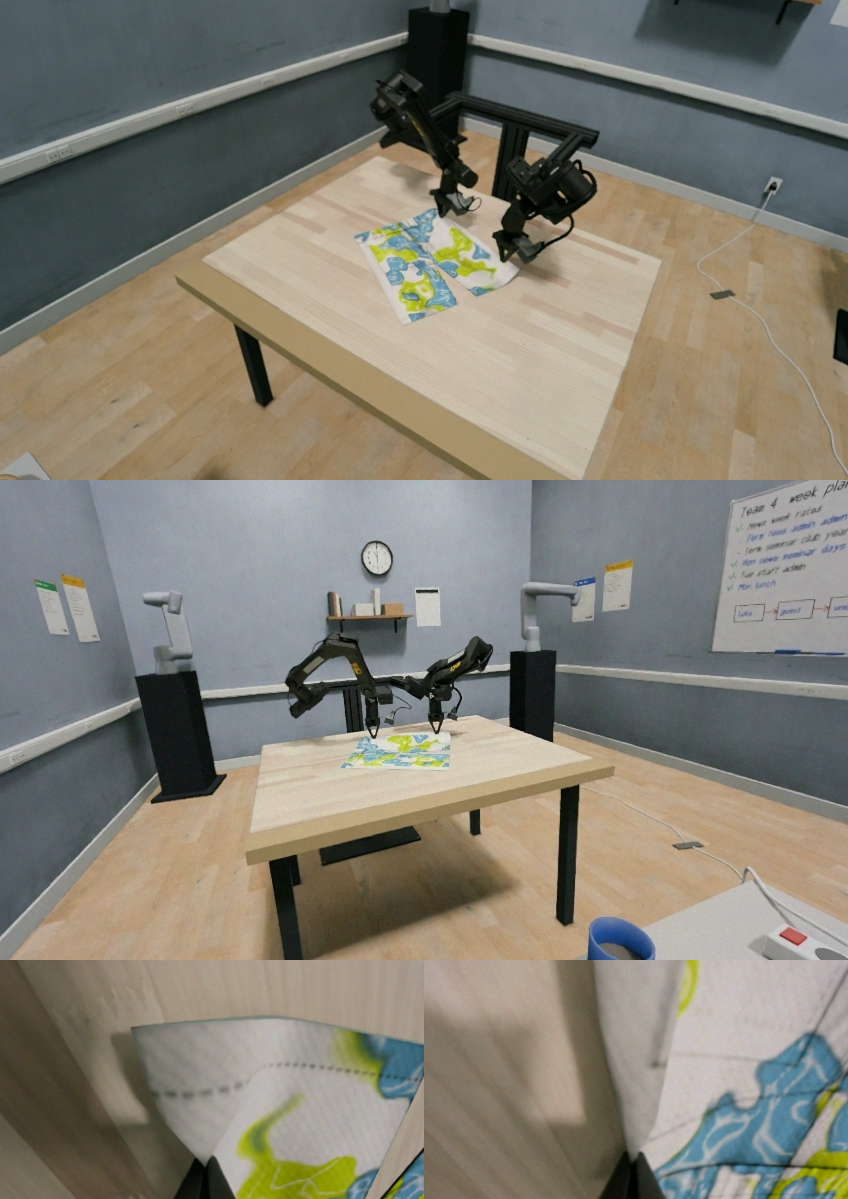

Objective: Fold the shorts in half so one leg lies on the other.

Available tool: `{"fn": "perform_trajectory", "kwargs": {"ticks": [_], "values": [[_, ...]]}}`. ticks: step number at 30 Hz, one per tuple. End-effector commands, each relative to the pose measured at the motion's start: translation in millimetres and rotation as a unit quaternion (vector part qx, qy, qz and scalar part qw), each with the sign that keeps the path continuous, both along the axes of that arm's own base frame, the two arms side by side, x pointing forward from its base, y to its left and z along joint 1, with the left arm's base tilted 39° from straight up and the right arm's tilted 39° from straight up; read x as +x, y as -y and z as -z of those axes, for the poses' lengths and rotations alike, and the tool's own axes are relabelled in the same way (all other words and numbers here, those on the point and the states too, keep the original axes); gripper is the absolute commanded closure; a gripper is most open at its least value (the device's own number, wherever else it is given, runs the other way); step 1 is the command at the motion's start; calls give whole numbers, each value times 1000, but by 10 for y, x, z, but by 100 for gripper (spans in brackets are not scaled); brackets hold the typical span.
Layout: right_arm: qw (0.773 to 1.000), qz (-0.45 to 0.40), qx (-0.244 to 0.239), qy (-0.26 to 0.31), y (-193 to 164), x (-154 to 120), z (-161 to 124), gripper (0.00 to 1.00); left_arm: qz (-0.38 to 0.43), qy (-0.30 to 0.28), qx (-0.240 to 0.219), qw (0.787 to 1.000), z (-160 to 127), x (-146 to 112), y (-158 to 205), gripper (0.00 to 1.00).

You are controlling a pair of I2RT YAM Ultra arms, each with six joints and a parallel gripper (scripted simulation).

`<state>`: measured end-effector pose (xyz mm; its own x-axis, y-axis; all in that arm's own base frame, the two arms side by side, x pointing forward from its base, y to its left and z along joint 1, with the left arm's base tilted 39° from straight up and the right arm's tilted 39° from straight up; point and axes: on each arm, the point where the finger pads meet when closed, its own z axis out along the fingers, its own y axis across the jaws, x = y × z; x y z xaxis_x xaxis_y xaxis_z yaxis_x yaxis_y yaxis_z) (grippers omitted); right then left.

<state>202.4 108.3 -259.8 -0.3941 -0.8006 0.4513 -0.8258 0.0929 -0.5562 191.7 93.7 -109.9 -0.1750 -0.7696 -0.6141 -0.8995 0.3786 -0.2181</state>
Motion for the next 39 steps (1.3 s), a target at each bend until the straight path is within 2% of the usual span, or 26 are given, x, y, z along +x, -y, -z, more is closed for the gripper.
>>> {"fn": "perform_trajectory", "kwargs": {"ticks": [1, 3, 4, 5, 6, 8, 9, 11, 12, 13, 14, 15, 16, 17, 20, 22, 23, 25, 26, 27, 31, 33, 37, 38, 39], "values": [[1000, -8, -14, -7, 0, -84, -91, 100, 12, 45, 17, 999, -83, 48, -76, 100], [1000, -12, -11, -1, -40, -48, -119, 100, 15, -8, 13, 1000, 86, -176, -82, 100], [1000, -8, -12, 1, -20, -26, -128, 100, -41, -57, 50, 996, 68, -489, -185, 100], [1000, -1, -3, 7, -83, 52, -105, 100, -13, -7, 30, 999, 23, -218, -113, 100], [1000, 1, -1, 4, -85, 32, -89, 100, -3, 13, 21, 1000, 14, -124, -117, 100], [1000, 1, -1, 4, -85, 32, -89, 100, -3, 13, 21, 1000, 14, -124, -117, 100], [1000, -4, -17, -6, 2, 19, -64, 100, -28, -71, 39, 996, 73, -492, -139, 100], [1000, -3, -20, -7, 28, 12, -46, 100, 46, -1, 3, 999, 64, -69, -19, 100], [1000, -11, -23, -9, 14, -18, -33, 100, -21, -69, 34, 997, 54, -446, -121, 100], [1000, -16, -25, -8, 4, -44, -17, 100, 4, -32, 21, 999, 11, -230, -69, 100], [1000, -17, -24, -9, -11, -27, -25, 100, 35, 43, 9, 998, -89, 103, -51, 100], [1000, -14, -18, -6, -40, 5, -50, 100, -16, -63, 28, 998, 30, -394, -107, 100], [1000, -11, -17, -5, -41, 20, -53, 100, 22, 57, 12, 998, -152, 143, -69, 100], [1000, -5, -12, 1, -43, 19, -53, 100, 6, 22, 21, 1000, -107, -9, -74, 100], [1000, -5, -23, -6, 51, -37, -73, 100, 2, 24, 21, 1000, -108, -12, -82, 100], [1000, 3, -4, -14, 155, 66, 93, 100, 0, 23, 22, 1000, -108, -20, -97, 100], [1000, 14, -21, -17, 231, 18, 40, 100, 0, 23, 22, 1000, -108, -20, -97, 100], [1000, 14, -21, -17, 231, 18, 40, 100, 0, 23, 22, 1000, -108, -20, -97, 100], [1000, 10, 3, -24, 207, 81, 138, 100, 0, 23, 21, 1000, -109, -19, -96, 100], [1000, 13, 4, -26, 247, 97, 161, 100, -7, -25, 28, 999, 76, -109, -158, 100], [1000, 11, -16, -24, 280, 36, 86, 100, -16, -42, 35, 998, 207, -45, -218, 100], [1000, 3, -18, -25, 259, 21, 83, 100, -13, -10, 31, 999, 111, 55, -192, 100], [1000, 3, -18, -25, 261, 14, 82, 100, -18, 0, 32, 999, 79, 84, -214, 100], [1000, 6, -16, -22, 260, 14, 82, 100, -35, -69, 38, 996, 136, -154, -132, 100], [999, 30, 1, -33, 225, 116, -46, 100, -35, -74, 39, 996, 111, -141, -102, 100]]}}
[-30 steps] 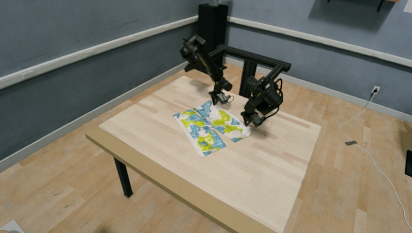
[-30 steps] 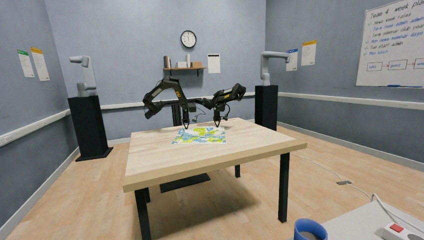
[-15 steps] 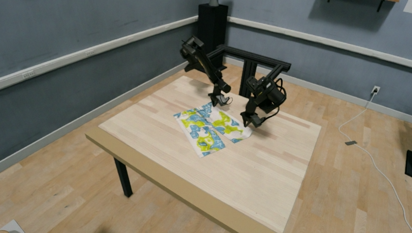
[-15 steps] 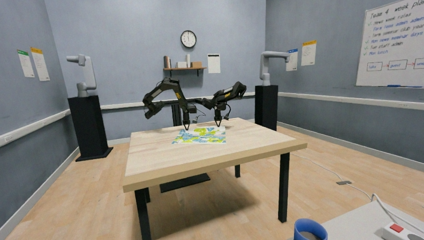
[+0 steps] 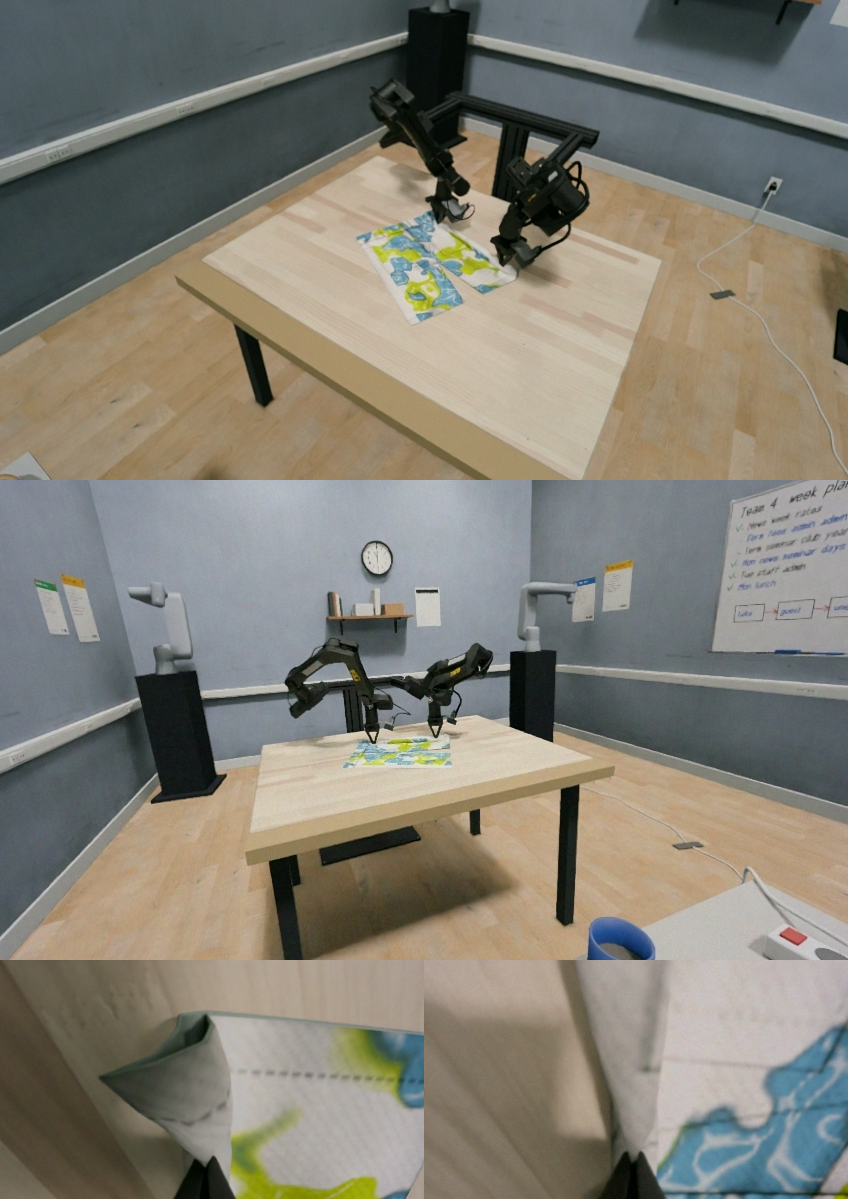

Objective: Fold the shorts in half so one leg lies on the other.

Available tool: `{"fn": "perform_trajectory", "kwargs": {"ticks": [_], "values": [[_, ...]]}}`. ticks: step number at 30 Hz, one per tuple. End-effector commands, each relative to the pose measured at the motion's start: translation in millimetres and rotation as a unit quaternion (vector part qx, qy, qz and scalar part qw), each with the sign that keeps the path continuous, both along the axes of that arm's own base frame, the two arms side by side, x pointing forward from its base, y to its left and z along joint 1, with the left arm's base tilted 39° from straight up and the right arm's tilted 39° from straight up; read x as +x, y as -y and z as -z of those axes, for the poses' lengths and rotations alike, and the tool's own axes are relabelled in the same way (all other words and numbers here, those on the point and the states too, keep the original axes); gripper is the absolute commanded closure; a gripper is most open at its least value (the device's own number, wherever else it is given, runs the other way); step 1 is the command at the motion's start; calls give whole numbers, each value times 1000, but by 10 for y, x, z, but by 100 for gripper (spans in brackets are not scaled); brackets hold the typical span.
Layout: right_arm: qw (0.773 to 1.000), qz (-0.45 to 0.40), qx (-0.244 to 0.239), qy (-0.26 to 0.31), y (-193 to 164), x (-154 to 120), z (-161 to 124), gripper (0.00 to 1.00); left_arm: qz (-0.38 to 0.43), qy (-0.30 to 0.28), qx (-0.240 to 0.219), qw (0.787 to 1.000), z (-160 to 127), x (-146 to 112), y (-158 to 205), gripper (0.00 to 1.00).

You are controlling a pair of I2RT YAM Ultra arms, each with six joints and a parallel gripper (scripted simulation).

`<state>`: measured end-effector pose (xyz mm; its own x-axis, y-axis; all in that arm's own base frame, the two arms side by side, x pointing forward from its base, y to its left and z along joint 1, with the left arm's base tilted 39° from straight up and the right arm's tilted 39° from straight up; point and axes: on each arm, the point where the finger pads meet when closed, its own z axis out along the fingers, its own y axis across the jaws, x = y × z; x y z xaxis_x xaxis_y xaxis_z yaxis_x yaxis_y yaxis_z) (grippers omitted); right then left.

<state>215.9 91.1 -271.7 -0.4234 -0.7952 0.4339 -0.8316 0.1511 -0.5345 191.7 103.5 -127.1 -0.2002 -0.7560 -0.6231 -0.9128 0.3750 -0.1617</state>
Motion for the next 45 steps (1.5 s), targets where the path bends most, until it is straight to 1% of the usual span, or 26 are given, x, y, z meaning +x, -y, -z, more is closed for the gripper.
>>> {"fn": "perform_trajectory", "kwargs": {"ticks": [1, 3, 4, 9, 11, 13, 14, 17, 18, 20, 21, 22, 25, 26, 28, 29, 30, 34, 35, 37, 38, 40, 42, 43, 44, 45], "values": [[1000, 3, -13, -9, 32, 24, -162, 100, -4, 20, 19, 1000, -159, 201, 43, 100], [1000, 3, -13, -9, 32, 24, -162, 100, -4, 20, 19, 1000, -159, 201, 43, 100], [1000, -1, -14, -25, -4, -9, -228, 100, -30, -53, 30, 998, -133, -106, 55, 100], [999, 10, -13, -29, -16, 68, -417, 100, -40, -62, 37, 997, -316, 66, 222, 100], [1000, 2, -12, -15, -67, 82, -416, 100, -17, -3, 22, 1000, -317, 385, 263, 100], [1000, 0, -18, -19, -23, 10, -359, 100, -13, -4, 22, 1000, -309, 371, 277, 100], [999, 20, -9, -37, 1, 88, -492, 100, -13, -2, 21, 1000, -320, 383, 282, 100], [999, 23, -12, -38, -12, 148, -644, 100, -25, -1, 21, 999, -326, 368, 228, 100], [1000, 19, -4, -18, -74, 193, -632, 100, -25, 1, 21, 999, -330, 373, 228, 100], [1000, 19, -4, -18, -74, 193, -632, 100, -25, 1, 21, 999, -330, 373, 228, 100], [999, 24, -7, -46, -49, 143, -703, 100, -24, 1, 21, 999, -334, 381, 227, 100], [998, 31, -8, -50, -13, 154, -745, 100, -24, 2, 21, 999, -335, 390, 229, 100], [999, 31, 2, -35, -136, 298, -867, 100, -24, 3, 21, 999, -336, 390, 229, 100], [1000, 23, 6, -20, -191, 298, -823, 100, -24, 3, 21, 999, -337, 395, 230, 100], [999, 17, -5, -28, -116, 177, -776, 100, -24, 2, 21, 999, -335, 389, 229, 100], [999, 18, -12, -34, -61, 131, -743, 100, -28, -43, 36, 998, -366, 209, 294, 100], [999, 17, -15, -36, -49, 116, -722, 100, -29, -47, 38, 998, -395, 209, 324, 100], [999, 17, -4, -27, -151, 200, -744, 100, -23, -54, 43, 997, -543, 346, 483, 100], [999, 17, -7, -30, -126, 179, -745, 100, -9, -17, 29, 999, -536, 547, 550, 100], [999, 17, -7, -30, -126, 179, -745, 100, -9, -17, 29, 999, -536, 547, 550, 100], [999, 19, -3, -27, -153, 209, -742, 100, -27, -46, 44, 998, -612, 419, 552, 100], [999, 17, -9, -32, -123, 171, -718, 100, -28, -54, 49, 997, -672, 430, 617, 100], [999, 17, -10, -32, -99, 150, -754, 100, -14, -34, 38, 999, -599, 564, 655, 100], [999, 17, -10, -32, -99, 150, -754, 100, -16, -36, 39, 998, -593, 556, 644, 100], [1000, 7, 4, -29, -169, 260, -896, 100, -14, -35, 39, 999, -599, 563, 656, 100], [999, 24, 8, -28, -89, 319, -934, 100, -11, -35, 39, 999, -599, 565, 668, 100]]}}
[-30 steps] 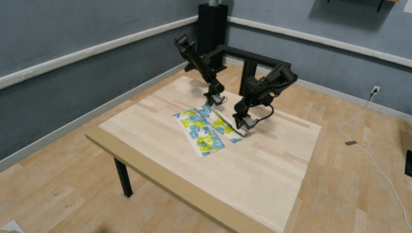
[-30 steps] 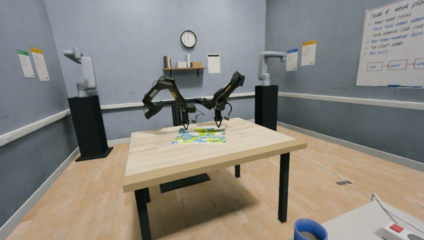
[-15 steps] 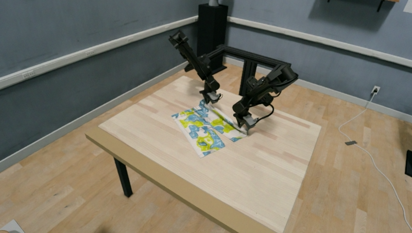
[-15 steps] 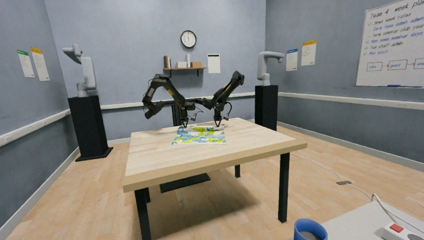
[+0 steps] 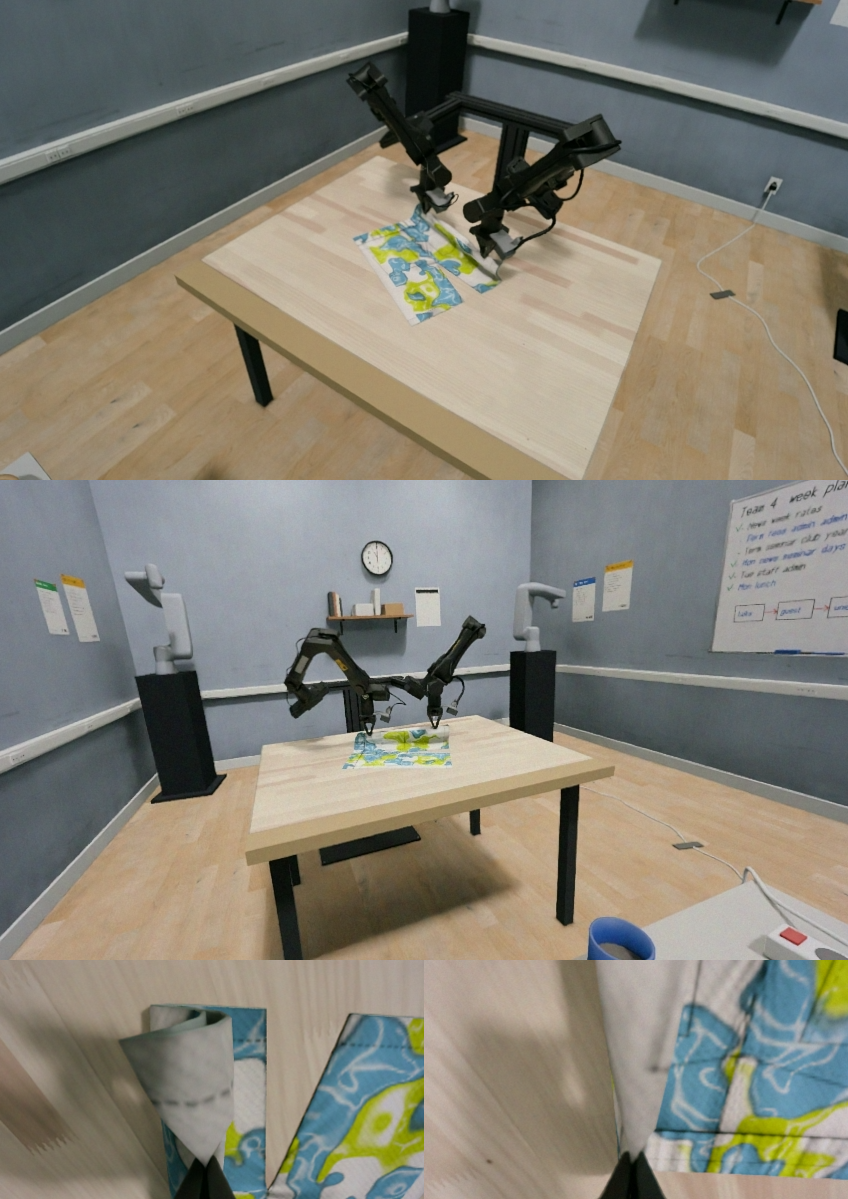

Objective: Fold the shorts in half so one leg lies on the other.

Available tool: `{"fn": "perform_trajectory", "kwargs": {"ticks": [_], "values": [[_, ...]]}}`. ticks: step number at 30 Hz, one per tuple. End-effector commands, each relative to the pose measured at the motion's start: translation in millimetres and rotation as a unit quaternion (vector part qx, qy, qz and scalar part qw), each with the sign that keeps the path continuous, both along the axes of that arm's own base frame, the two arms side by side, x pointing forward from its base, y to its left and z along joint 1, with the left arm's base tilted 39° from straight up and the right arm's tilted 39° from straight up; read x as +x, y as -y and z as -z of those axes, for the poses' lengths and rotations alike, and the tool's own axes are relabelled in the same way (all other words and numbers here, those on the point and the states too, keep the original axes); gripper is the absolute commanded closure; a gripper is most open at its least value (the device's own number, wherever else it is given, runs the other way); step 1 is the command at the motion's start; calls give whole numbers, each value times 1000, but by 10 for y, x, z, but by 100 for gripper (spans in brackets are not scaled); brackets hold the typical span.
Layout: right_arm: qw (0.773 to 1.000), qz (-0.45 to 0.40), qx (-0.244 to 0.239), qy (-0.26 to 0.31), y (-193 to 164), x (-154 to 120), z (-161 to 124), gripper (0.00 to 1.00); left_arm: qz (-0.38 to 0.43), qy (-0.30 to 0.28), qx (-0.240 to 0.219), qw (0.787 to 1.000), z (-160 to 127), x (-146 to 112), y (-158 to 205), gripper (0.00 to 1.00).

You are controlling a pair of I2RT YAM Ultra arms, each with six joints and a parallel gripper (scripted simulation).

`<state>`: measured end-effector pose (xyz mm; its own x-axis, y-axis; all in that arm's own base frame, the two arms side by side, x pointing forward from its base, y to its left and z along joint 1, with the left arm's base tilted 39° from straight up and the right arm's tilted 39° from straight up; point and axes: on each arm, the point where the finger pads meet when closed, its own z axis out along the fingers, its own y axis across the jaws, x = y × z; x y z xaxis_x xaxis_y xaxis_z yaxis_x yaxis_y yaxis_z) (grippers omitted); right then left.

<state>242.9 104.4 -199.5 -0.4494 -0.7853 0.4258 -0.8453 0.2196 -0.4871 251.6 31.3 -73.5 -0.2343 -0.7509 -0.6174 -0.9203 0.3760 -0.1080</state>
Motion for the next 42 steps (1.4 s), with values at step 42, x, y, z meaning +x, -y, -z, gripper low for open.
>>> {"fn": "perform_trajectory", "kwargs": {"ticks": [42], "values": [[1000, -16, 12, 17, -113, 194, -710, 100, 6, -11, 35, 999, -456, 317, 462, 100]]}}
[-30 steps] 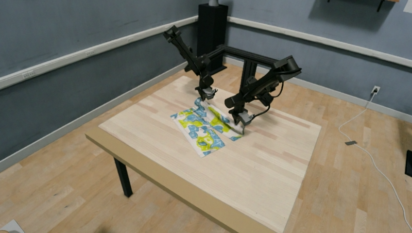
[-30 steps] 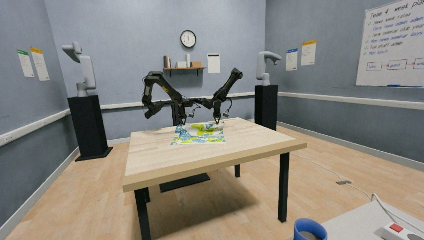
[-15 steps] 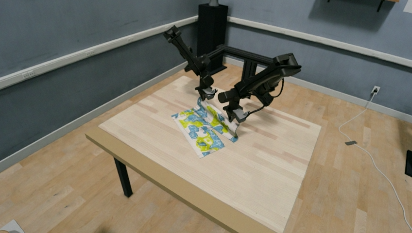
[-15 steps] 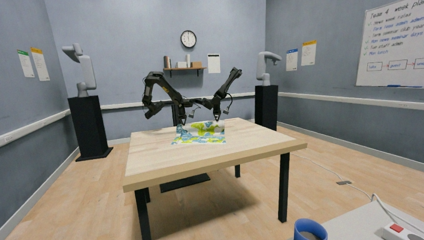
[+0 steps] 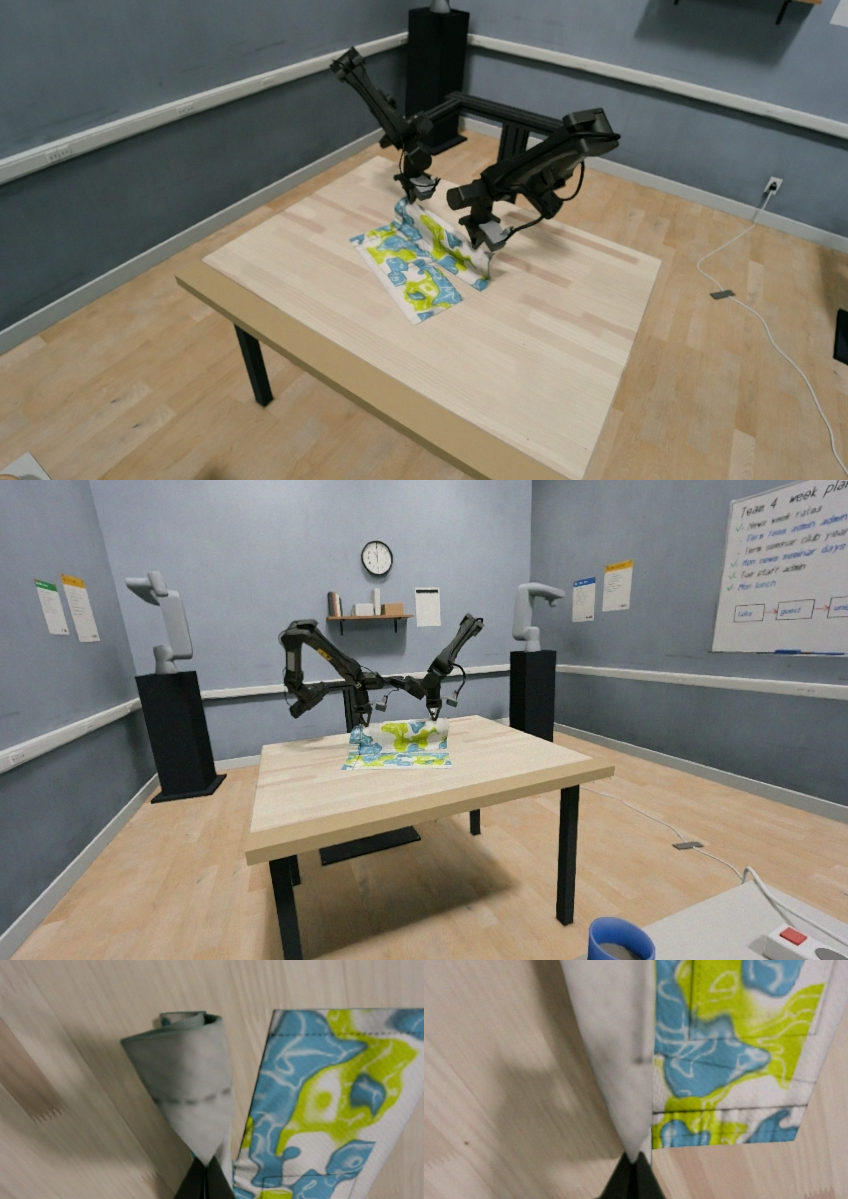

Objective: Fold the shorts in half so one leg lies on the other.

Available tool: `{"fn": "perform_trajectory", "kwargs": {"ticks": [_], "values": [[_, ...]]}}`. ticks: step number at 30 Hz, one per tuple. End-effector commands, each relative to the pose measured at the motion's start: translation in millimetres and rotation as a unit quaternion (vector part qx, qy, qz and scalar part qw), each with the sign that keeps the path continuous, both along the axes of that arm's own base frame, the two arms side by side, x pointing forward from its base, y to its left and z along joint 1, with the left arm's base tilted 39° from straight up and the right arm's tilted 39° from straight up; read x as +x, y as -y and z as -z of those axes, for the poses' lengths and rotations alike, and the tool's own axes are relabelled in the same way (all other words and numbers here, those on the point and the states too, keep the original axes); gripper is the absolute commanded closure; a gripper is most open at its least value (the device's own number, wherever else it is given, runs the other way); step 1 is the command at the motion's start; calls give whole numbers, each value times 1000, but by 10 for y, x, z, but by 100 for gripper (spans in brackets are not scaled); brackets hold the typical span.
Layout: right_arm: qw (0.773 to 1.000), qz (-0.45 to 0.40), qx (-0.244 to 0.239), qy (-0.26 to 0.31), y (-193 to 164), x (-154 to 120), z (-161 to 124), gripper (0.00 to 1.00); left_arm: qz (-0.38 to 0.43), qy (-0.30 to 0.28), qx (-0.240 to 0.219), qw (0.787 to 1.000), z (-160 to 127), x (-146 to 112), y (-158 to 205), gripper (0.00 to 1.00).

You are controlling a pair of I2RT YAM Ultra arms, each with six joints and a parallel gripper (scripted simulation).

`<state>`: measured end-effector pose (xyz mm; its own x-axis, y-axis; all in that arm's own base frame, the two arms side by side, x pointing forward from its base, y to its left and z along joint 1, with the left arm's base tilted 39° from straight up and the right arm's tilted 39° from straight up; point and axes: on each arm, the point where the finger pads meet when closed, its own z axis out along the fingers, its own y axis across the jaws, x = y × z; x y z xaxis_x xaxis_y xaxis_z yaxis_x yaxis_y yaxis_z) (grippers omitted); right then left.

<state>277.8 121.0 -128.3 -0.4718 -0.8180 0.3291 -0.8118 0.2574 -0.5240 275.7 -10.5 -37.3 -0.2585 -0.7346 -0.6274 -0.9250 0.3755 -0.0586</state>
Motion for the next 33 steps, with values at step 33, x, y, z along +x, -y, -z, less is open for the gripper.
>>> {"fn": "perform_trajectory", "kwargs": {"ticks": [33], "values": [[1000, 4, -13, 5, 84, 109, -142, 100, 46, 26, 19, 998, -192, 304, 232, 100]]}}
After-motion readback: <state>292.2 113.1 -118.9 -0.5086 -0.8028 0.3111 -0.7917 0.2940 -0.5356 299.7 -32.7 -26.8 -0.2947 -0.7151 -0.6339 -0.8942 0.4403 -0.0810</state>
